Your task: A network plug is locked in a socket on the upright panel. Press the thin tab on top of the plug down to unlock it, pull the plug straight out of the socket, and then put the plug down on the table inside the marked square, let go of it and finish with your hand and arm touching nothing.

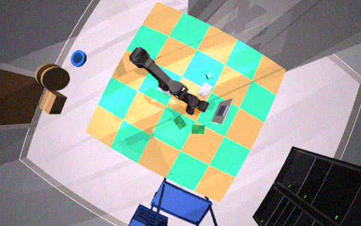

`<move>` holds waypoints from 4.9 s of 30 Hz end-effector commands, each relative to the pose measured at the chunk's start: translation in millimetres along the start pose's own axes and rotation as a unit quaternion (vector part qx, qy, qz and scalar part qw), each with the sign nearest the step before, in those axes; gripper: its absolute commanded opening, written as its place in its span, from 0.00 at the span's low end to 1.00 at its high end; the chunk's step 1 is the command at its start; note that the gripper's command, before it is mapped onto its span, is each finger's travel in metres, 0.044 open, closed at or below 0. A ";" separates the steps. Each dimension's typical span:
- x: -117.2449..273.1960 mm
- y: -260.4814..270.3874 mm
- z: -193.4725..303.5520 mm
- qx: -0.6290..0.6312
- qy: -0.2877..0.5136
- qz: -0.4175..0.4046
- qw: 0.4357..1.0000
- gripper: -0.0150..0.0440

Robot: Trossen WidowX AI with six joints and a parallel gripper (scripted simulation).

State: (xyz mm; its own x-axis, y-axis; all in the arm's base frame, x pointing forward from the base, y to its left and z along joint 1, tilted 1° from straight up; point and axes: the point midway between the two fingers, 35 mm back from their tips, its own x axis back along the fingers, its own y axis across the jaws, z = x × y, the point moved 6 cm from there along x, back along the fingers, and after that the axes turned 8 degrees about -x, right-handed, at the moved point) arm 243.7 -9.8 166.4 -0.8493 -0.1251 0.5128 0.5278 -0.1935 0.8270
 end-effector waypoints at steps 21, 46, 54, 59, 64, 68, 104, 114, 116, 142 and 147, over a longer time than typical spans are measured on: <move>21.1 -23.5 -1.8 0.003 -0.117 0.169 0.979 0.25; 0.3 -50.6 -10.5 0.003 -0.117 0.169 0.979 0.25; -5.2 -60.5 -13.3 0.003 -0.117 0.169 0.979 0.25; -8.2 -66.9 -15.1 0.003 -0.117 0.169 0.979 0.25; -10.5 -72.4 -16.5 0.003 -0.117 0.169 0.979 0.25; -10.6 -72.6 -16.6 0.003 -0.117 0.169 0.979 0.25; -14.5 -71.7 -16.6 0.003 -0.116 0.167 0.979 0.52; -7.9 -68.9 -14.9 0.003 -0.116 0.168 0.979 0.52; -6.3 -68.3 -14.6 0.003 -0.116 0.168 0.979 0.52; 13.4 -59.6 -9.6 0.003 -0.117 0.169 0.979 0.52; 16.2 -53.8 -8.0 0.003 -0.117 0.169 0.979 0.52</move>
State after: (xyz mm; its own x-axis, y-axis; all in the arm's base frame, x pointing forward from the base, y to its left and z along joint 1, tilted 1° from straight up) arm 200.3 -9.0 121.4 -0.5966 0.0418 0.8014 0.7860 -0.1715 0.5940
